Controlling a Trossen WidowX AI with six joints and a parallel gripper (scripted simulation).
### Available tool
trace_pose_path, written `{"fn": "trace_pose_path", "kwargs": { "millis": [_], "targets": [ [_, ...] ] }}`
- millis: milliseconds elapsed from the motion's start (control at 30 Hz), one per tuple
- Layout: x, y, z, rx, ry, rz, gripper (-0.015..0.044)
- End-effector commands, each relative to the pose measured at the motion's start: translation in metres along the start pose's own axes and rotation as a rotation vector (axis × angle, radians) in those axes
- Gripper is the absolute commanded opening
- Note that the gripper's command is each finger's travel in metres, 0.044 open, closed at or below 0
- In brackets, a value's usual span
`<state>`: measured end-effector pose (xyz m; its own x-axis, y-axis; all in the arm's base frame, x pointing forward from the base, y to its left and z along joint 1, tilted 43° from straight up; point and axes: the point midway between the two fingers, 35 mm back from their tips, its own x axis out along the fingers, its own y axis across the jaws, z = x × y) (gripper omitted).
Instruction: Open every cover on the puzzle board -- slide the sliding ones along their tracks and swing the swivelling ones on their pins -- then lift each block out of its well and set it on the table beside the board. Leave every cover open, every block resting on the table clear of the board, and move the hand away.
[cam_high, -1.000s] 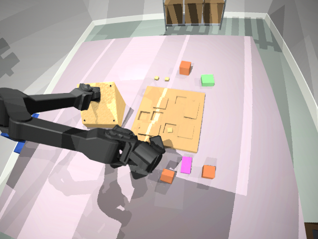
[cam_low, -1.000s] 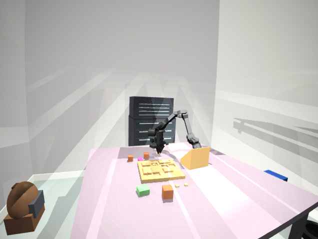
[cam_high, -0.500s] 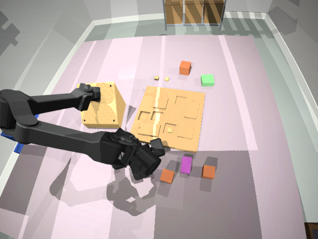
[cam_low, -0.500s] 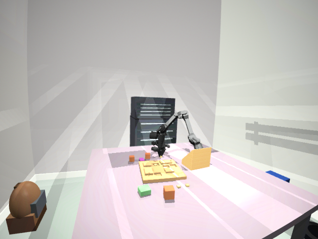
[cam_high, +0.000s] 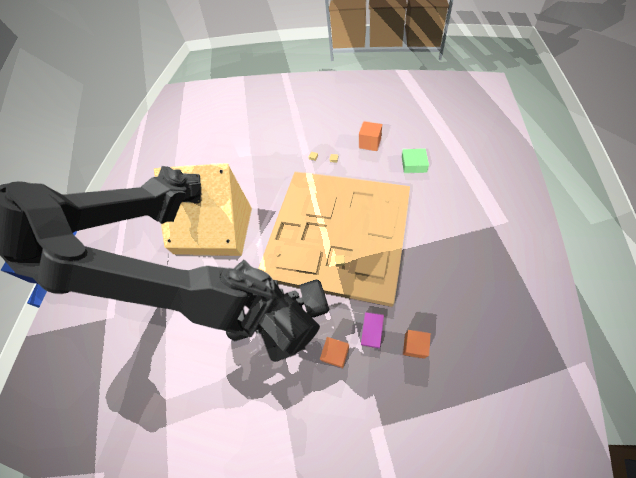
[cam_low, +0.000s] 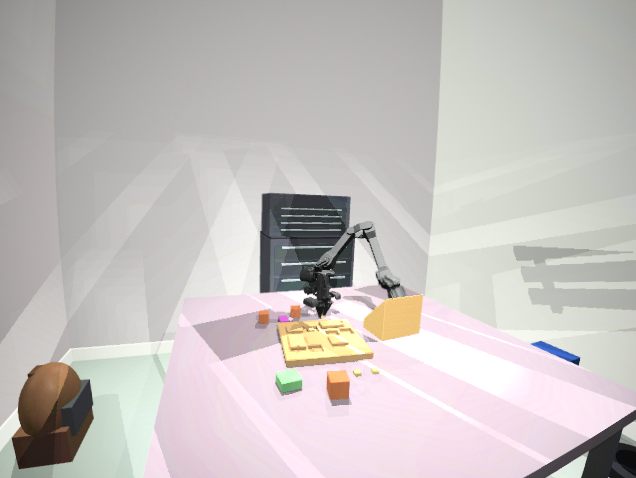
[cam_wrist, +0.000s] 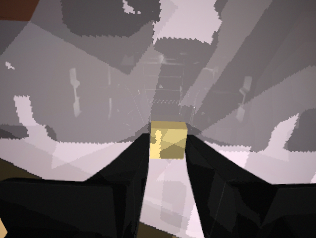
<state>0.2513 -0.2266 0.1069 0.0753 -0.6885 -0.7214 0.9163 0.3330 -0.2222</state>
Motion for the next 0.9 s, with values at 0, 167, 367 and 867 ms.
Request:
{"fn": "trace_pose_path", "kwargs": {
  "millis": [0, 167, 367, 867],
  "targets": [
    [0.0, 0.0, 0.0, 0.001, 0.0, 0.0, 0.0159],
    [0.0, 0.0, 0.0, 0.001, 0.0, 0.0, 0.029],
    [-0.002, 0.0, 0.0, 0.0, 0.0, 0.0, 0.044],
    [-0.049, 0.003, 0.0, -0.003, 0.009, 0.003, 0.044]
  ]
}}
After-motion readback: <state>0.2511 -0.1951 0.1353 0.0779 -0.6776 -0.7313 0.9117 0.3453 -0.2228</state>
